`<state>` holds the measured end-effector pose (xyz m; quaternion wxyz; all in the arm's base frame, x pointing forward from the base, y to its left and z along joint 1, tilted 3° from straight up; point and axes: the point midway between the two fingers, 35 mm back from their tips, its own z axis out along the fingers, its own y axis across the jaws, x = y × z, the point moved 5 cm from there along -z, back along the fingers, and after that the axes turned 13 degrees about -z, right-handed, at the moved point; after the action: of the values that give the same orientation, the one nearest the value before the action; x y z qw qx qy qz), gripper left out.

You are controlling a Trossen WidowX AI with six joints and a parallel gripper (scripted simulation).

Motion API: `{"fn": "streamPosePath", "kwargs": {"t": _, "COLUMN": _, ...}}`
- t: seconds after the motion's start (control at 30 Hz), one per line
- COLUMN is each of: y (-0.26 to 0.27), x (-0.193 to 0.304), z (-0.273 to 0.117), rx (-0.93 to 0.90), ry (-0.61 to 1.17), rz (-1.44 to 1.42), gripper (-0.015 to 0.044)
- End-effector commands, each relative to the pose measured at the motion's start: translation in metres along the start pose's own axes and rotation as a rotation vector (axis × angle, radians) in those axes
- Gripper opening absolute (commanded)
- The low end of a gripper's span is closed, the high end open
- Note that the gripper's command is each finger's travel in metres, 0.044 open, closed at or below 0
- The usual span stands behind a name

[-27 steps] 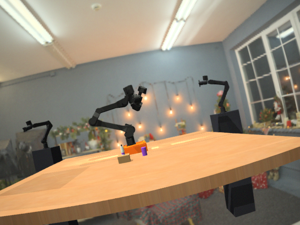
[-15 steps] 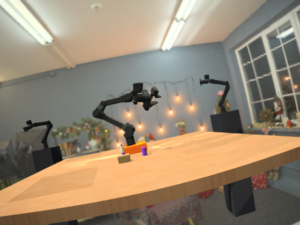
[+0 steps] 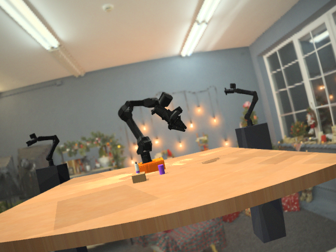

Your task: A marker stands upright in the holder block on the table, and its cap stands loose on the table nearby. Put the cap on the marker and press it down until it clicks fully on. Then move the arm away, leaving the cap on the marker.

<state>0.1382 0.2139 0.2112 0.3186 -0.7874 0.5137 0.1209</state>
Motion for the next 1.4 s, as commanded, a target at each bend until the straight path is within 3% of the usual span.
{"fn": "streamPosePath", "kwargs": {"t": 0.0, "y": -0.020, "x": 0.049, "z": 0.002, "rx": -0.017, "ry": 0.225, "rz": 0.179, "gripper": 0.0246}}
{"fn": "streamPosePath", "kwargs": {"t": 0.3, "y": -0.033, "x": 0.167, "z": -0.021, "rx": -0.163, "ry": 0.703, "rz": 0.599, "gripper": 0.0246}}
{"fn": "streamPosePath", "kwargs": {"t": 1.37, "y": -0.015, "x": 0.202, "z": 0.034, "rx": -0.167, "ry": 0.712, "rz": 0.603, "gripper": 0.0246}}
